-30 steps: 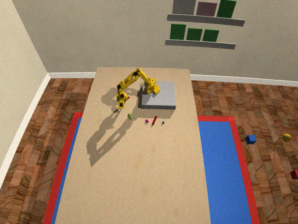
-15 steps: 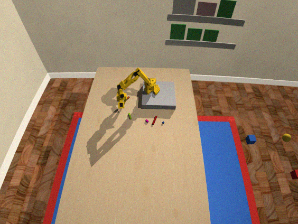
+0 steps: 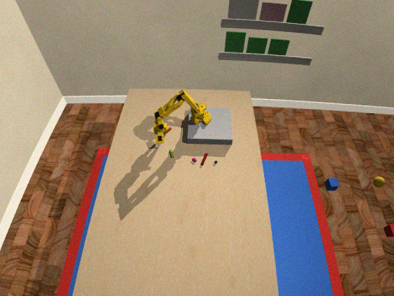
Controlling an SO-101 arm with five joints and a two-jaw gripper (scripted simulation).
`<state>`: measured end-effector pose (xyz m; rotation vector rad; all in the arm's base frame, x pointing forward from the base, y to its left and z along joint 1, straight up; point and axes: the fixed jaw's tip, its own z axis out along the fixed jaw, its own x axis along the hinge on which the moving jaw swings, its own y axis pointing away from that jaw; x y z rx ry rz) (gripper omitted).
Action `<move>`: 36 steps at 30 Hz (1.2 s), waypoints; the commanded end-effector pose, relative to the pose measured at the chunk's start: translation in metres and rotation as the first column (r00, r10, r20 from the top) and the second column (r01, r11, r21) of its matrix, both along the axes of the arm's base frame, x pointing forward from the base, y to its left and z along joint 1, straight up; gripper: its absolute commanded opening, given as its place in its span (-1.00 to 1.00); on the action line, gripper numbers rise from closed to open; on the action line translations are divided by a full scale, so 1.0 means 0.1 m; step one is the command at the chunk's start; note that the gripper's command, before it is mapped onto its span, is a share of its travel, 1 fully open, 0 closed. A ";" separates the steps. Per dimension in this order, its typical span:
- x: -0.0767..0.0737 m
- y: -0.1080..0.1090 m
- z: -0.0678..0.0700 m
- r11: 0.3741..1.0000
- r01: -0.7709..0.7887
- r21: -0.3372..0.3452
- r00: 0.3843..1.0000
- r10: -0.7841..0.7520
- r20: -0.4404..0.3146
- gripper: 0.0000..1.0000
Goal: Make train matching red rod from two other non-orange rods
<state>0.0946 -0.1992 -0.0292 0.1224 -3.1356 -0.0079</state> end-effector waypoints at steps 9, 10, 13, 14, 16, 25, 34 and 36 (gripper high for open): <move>-0.03 0.00 -0.01 1.000 0.003 0.011 1.000 -0.003 -0.003 -1.00; -0.03 0.00 -0.01 1.000 0.003 0.011 1.000 -0.003 -0.003 -1.00; -0.03 0.00 -0.01 1.000 0.003 0.011 1.000 -0.003 -0.003 -1.00; -0.03 0.00 -0.01 1.000 0.003 0.011 1.000 -0.003 -0.003 -1.00; -0.03 0.00 -0.01 1.000 0.003 0.011 1.000 -0.003 -0.003 -1.00; -0.03 0.00 -0.04 1.000 0.003 0.011 1.000 -0.003 -0.003 -1.00; -0.03 0.00 -0.07 1.000 0.003 0.011 1.000 -0.003 -0.003 -1.00; -0.03 0.00 -0.08 1.000 0.003 0.011 1.000 -0.003 -0.003 -1.00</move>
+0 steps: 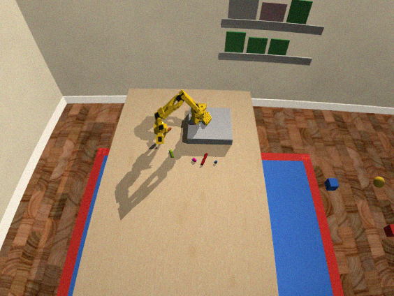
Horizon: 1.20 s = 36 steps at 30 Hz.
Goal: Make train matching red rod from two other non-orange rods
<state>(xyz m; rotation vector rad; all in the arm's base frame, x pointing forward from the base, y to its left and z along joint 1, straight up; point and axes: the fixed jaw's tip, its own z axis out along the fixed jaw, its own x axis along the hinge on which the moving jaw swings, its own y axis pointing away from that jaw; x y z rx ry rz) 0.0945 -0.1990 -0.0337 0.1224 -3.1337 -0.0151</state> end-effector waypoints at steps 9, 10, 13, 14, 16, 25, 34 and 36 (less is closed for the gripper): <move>-0.03 0.00 -0.05 1.000 0.003 0.006 1.000 -0.003 -0.001 -1.00; -0.03 0.00 -0.05 1.000 0.003 0.006 1.000 -0.003 -0.001 -1.00; -0.02 -0.01 -0.05 1.000 0.003 0.002 1.000 -0.003 0.001 -1.00; -0.02 -0.01 -0.05 1.000 0.003 0.002 1.000 -0.003 0.001 -1.00; -0.02 -0.01 -0.05 1.000 0.003 0.002 1.000 -0.003 0.001 -1.00; -0.02 -0.01 -0.05 1.000 0.003 0.002 1.000 -0.003 0.001 -1.00; -0.02 -0.01 -0.05 1.000 0.003 0.002 1.000 -0.003 0.001 -0.96; -0.02 -0.01 -0.05 1.000 0.003 0.002 1.000 -0.003 0.001 -0.93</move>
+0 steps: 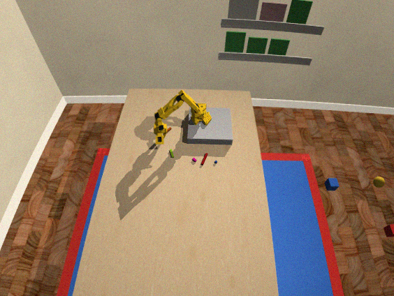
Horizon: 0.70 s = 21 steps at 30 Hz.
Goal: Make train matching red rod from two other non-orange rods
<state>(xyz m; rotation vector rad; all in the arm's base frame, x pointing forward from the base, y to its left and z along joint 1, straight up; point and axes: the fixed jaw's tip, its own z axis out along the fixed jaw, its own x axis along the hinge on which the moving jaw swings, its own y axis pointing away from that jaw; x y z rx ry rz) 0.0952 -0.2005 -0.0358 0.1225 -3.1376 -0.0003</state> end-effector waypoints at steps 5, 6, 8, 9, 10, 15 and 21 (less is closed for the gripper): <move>-0.03 0.01 -0.03 1.000 0.003 0.012 1.000 -0.003 -0.004 -0.89; -0.03 0.01 -0.03 1.000 0.003 0.012 1.000 -0.003 -0.004 -0.88; -0.03 0.01 -0.03 1.000 0.003 0.012 1.000 -0.003 -0.004 -0.88; -0.03 0.01 -0.03 1.000 0.003 0.012 1.000 -0.003 -0.004 -0.88; -0.03 0.01 -0.03 1.000 0.003 0.012 1.000 -0.003 -0.004 -0.88; -0.03 0.01 -0.03 1.000 0.003 0.012 1.000 -0.003 -0.004 -0.87; -0.03 0.01 -0.03 1.000 0.003 0.012 1.000 -0.003 -0.004 -0.81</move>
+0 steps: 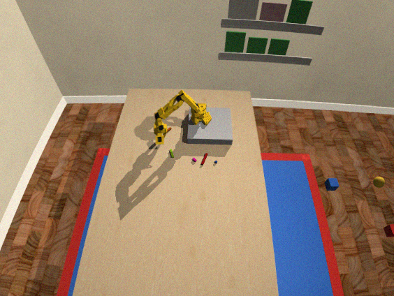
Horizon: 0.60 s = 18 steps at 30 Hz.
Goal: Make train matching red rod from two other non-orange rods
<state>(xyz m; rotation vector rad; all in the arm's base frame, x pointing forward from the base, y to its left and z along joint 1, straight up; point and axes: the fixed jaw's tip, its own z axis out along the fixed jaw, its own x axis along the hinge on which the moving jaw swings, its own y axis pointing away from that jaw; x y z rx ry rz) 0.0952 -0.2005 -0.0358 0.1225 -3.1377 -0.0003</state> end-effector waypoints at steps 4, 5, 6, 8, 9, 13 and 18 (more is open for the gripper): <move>-0.03 0.01 -0.03 1.000 0.003 0.012 1.000 -0.003 -0.004 -0.77; -0.03 0.01 -0.03 1.000 0.003 0.012 1.000 -0.003 -0.004 -0.77; -0.03 0.01 -0.03 1.000 0.003 0.012 1.000 -0.003 -0.004 -0.75; -0.03 0.01 -0.03 1.000 0.003 0.012 1.000 -0.003 -0.004 -0.73; -0.03 0.01 -0.03 1.000 0.003 0.012 1.000 -0.003 -0.004 -0.71; -0.03 0.01 -0.03 1.000 0.003 0.012 1.000 -0.003 -0.004 -0.67; -0.03 0.01 -0.03 1.000 0.003 0.012 1.000 -0.003 -0.004 -0.66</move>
